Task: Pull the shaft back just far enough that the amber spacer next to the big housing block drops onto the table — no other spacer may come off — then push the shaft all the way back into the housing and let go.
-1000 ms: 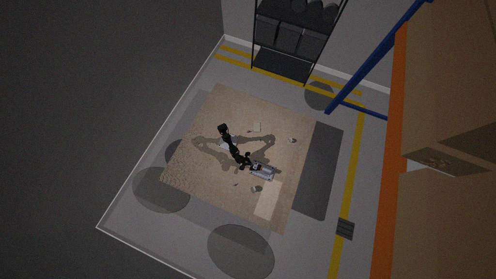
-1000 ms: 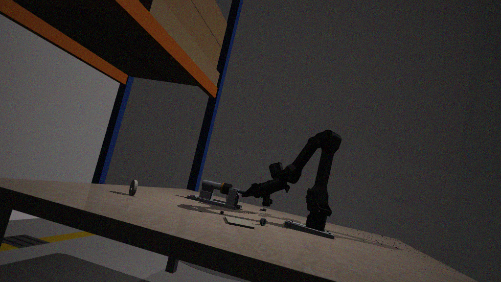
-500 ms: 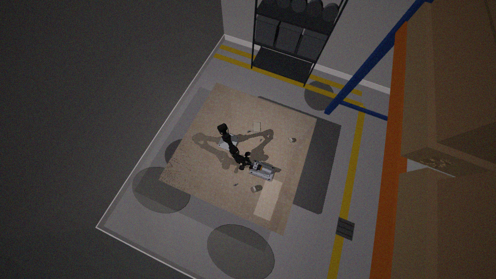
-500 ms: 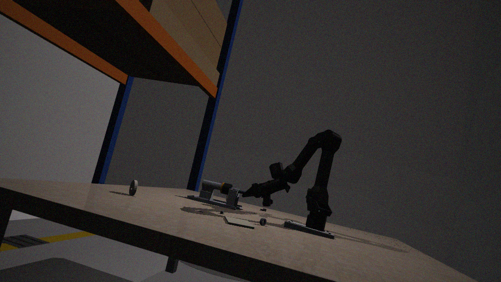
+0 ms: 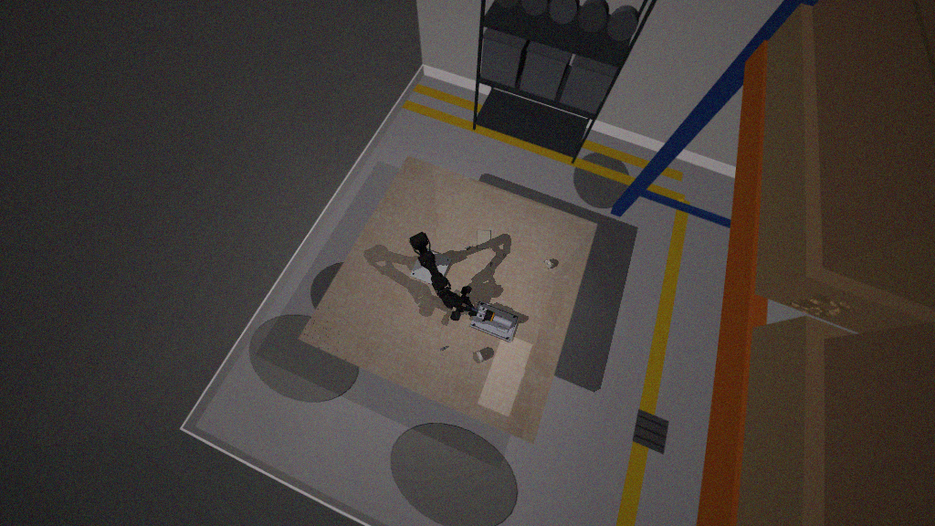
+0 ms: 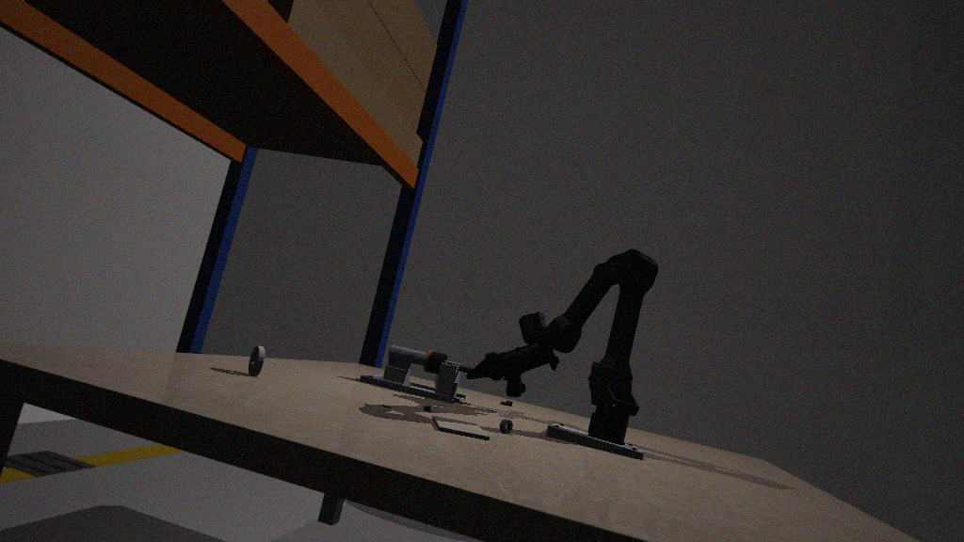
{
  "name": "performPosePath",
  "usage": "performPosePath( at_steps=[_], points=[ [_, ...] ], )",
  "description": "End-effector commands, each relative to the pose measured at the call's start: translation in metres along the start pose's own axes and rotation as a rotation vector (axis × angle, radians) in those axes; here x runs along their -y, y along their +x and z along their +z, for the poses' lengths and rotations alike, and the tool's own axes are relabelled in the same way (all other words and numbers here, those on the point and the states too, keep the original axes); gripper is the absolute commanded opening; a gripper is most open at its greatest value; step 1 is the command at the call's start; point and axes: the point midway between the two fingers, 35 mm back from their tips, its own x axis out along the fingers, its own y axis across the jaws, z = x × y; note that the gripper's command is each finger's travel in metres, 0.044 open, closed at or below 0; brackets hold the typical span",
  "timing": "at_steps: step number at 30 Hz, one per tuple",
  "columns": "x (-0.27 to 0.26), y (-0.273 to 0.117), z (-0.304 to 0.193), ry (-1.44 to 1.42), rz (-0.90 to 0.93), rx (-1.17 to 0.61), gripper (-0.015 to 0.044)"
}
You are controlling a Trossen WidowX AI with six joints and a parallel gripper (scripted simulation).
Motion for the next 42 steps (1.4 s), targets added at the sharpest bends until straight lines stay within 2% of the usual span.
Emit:
performPosePath(
  at_steps=[1,42],
  points=[
    [-0.0002,-0.0007,0.0004,-0.004,0.001,0.000,0.0000],
    [-0.0003,-0.0053,0.0032,-0.004,0.001,0.001,0.0000]
  ],
)
